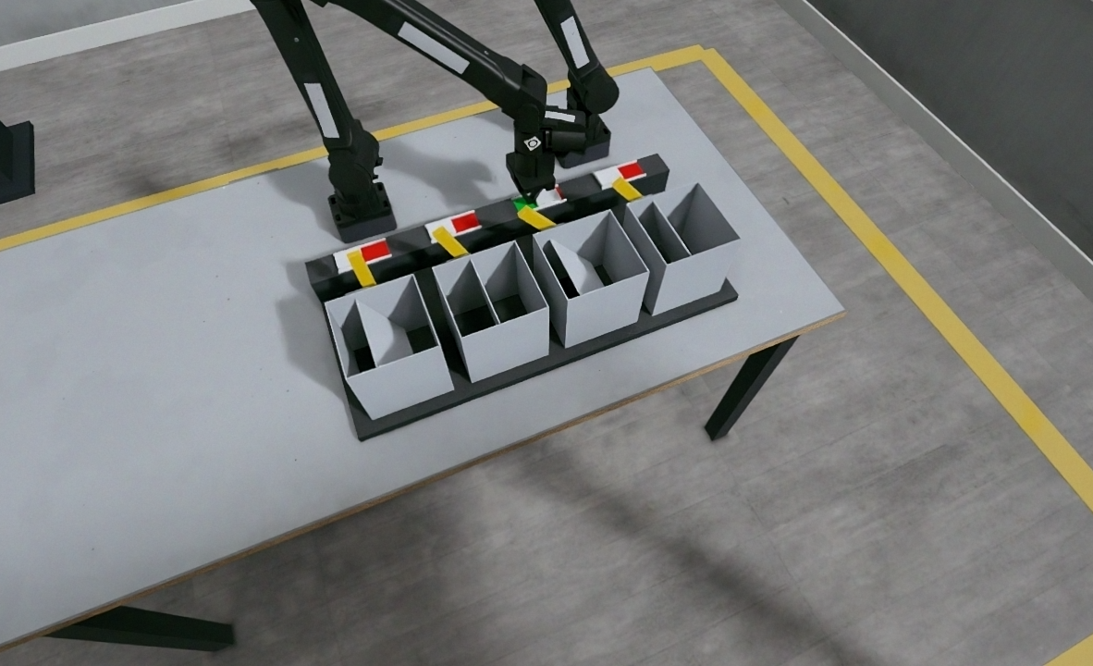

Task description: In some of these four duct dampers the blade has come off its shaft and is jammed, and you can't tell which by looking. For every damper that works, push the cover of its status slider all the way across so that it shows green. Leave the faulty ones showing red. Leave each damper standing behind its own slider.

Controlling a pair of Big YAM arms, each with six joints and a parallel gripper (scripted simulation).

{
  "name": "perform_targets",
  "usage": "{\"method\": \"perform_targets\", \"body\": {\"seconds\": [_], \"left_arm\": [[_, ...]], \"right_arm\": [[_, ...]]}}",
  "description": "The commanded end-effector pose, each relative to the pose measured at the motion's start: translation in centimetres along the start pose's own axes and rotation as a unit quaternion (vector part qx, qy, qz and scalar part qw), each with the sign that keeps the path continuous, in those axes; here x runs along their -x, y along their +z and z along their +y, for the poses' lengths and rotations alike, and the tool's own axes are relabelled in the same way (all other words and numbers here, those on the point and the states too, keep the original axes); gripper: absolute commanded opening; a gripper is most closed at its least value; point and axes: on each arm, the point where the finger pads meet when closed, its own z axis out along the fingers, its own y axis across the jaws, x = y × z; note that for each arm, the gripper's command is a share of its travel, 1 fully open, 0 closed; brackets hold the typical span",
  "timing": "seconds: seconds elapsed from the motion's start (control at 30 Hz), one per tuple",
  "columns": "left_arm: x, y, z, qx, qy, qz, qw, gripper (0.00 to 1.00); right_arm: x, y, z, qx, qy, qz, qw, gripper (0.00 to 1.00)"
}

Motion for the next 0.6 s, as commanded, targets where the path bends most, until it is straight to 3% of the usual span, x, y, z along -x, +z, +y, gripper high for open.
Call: {"method": "perform_targets", "body": {"seconds": [0.0, 0.57], "left_arm": [[1.87, -0.37, 0.45, 0.004, -0.004, -0.024, 1.000, 1.00], [1.87, -0.37, 0.45, 0.004, -0.004, -0.024, 1.000, 1.00]], "right_arm": [[3.08, -1.49, -0.80, -0.011, 0.002, -0.024, 1.000, 0.00], [3.43, -1.50, -0.80, -0.011, 0.002, -0.024, 1.000, 0.00]]}}
